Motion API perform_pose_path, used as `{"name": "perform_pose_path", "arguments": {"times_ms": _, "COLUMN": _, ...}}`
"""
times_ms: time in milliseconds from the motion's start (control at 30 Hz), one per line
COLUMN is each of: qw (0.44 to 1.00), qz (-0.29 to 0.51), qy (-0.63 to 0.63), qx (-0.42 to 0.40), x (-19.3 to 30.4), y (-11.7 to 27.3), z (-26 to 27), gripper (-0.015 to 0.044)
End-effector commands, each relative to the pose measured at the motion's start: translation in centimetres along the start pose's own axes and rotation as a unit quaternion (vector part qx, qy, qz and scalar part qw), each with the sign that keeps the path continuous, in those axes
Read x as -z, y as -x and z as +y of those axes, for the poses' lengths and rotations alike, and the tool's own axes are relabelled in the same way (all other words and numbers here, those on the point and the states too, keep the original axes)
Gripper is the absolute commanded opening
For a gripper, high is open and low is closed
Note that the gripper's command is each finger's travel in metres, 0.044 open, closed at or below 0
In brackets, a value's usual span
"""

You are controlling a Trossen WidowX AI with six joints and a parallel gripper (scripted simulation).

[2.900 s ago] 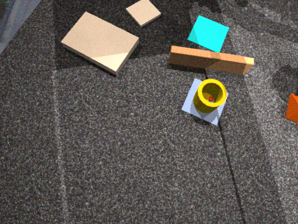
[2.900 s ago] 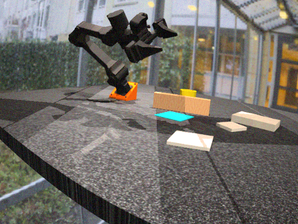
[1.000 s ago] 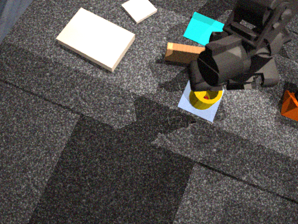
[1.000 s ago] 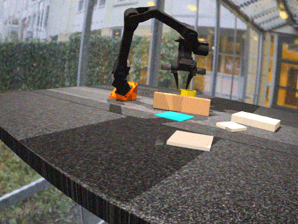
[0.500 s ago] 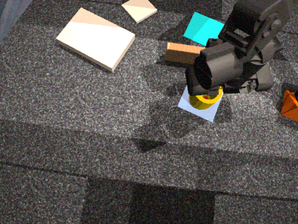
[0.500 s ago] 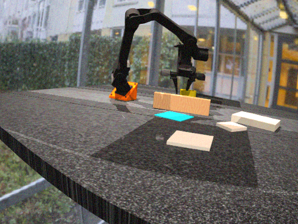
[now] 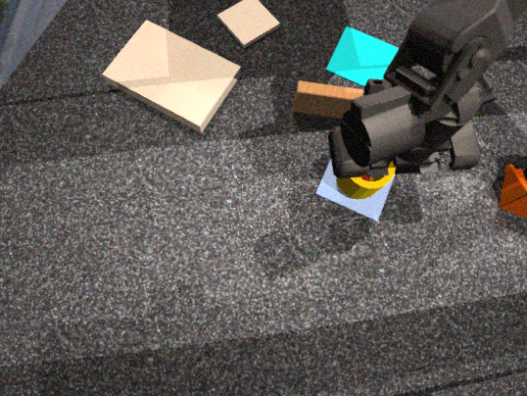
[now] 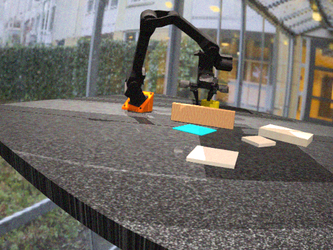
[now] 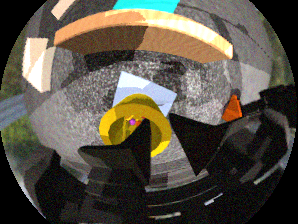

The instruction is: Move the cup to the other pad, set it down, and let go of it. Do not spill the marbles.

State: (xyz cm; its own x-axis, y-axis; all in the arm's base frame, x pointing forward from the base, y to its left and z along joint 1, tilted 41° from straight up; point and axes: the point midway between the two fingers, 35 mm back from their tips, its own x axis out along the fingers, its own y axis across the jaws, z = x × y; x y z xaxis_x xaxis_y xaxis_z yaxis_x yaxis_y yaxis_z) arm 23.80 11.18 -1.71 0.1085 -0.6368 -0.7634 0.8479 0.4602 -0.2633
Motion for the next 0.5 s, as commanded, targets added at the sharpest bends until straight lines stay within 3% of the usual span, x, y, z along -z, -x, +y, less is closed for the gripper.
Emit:
{"name": "perform_pose_path", "arguments": {"times_ms": 0, "qw": 1.000, "qz": 0.000, "qy": 0.000, "qx": 0.000, "x": 0.00, "y": 0.05, "z": 0.02, "gripper": 0.0113}}
{"name": "perform_pose_path", "arguments": {"times_ms": 467, "qw": 1.000, "qz": 0.000, "qy": 0.000, "qx": 0.000, "x": 0.00, "y": 0.05, "z": 0.02, "gripper": 0.0020}}
